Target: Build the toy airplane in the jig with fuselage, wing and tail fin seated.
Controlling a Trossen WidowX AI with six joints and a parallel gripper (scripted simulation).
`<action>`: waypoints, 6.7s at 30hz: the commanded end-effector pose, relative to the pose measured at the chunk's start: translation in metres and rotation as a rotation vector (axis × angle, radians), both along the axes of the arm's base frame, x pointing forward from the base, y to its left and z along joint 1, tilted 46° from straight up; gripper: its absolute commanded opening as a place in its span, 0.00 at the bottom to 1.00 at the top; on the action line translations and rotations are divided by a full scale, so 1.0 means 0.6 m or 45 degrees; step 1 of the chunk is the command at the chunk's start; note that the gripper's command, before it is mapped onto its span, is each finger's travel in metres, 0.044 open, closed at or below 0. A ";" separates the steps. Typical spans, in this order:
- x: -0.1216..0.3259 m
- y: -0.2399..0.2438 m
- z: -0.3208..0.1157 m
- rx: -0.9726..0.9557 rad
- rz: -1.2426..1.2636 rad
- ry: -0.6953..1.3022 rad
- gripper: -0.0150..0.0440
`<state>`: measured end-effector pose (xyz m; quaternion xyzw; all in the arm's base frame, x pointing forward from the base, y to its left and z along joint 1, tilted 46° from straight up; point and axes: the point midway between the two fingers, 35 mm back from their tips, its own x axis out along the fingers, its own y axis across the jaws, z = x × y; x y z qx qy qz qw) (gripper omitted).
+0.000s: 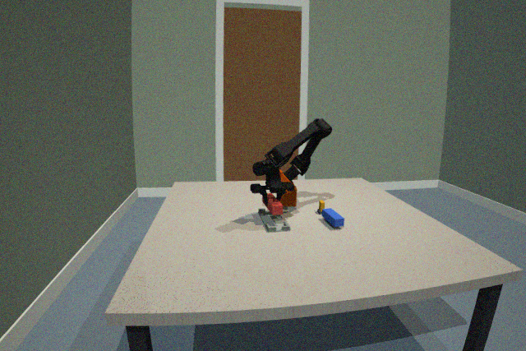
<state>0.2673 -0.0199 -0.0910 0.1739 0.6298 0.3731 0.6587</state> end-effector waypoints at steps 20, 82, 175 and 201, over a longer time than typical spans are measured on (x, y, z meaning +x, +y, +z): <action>-0.001 0.018 -0.023 -0.004 0.006 -0.006 0.59; 0.011 -0.059 0.046 -0.020 -0.001 -0.004 1.00; 0.046 0.374 0.265 0.013 -0.006 0.008 0.64; 0.059 0.334 0.300 -0.005 0.008 0.005 0.25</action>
